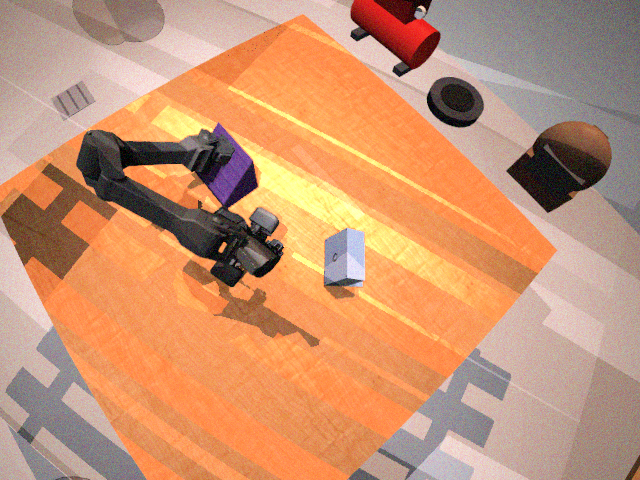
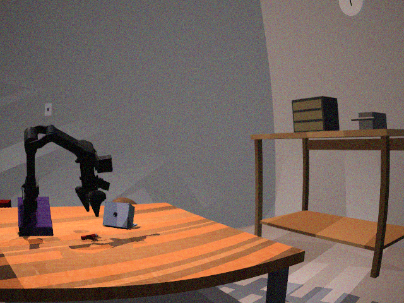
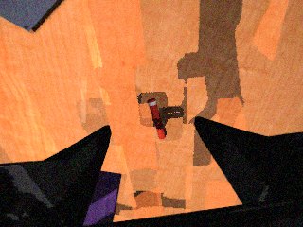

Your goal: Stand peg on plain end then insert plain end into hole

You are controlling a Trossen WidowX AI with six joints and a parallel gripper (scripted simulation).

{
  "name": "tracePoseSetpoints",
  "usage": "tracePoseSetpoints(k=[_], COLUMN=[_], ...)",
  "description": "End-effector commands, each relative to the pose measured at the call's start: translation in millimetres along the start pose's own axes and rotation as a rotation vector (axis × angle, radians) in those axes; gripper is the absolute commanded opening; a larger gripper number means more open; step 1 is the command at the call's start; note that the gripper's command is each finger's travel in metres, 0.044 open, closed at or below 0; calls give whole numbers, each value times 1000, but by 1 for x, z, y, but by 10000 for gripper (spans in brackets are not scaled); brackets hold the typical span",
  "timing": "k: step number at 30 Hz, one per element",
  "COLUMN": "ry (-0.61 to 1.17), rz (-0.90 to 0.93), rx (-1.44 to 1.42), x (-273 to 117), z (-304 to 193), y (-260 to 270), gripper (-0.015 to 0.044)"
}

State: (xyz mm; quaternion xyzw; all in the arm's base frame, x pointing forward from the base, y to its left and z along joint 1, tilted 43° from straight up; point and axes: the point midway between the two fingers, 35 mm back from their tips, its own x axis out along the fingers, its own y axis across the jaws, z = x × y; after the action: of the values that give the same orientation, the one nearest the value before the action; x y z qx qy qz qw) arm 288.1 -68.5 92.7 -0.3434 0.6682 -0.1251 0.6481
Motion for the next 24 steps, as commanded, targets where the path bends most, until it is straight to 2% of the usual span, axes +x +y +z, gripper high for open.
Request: tracePoseSetpoints(k=[1, 6, 24], ry=[31, 65, 64], rz=[-26, -48, -46], rx=[-106, -218, -218], x=[6, 12, 36], z=[-3, -5, -4], y=[-1, -1, -2], gripper=[440, 440, 440])
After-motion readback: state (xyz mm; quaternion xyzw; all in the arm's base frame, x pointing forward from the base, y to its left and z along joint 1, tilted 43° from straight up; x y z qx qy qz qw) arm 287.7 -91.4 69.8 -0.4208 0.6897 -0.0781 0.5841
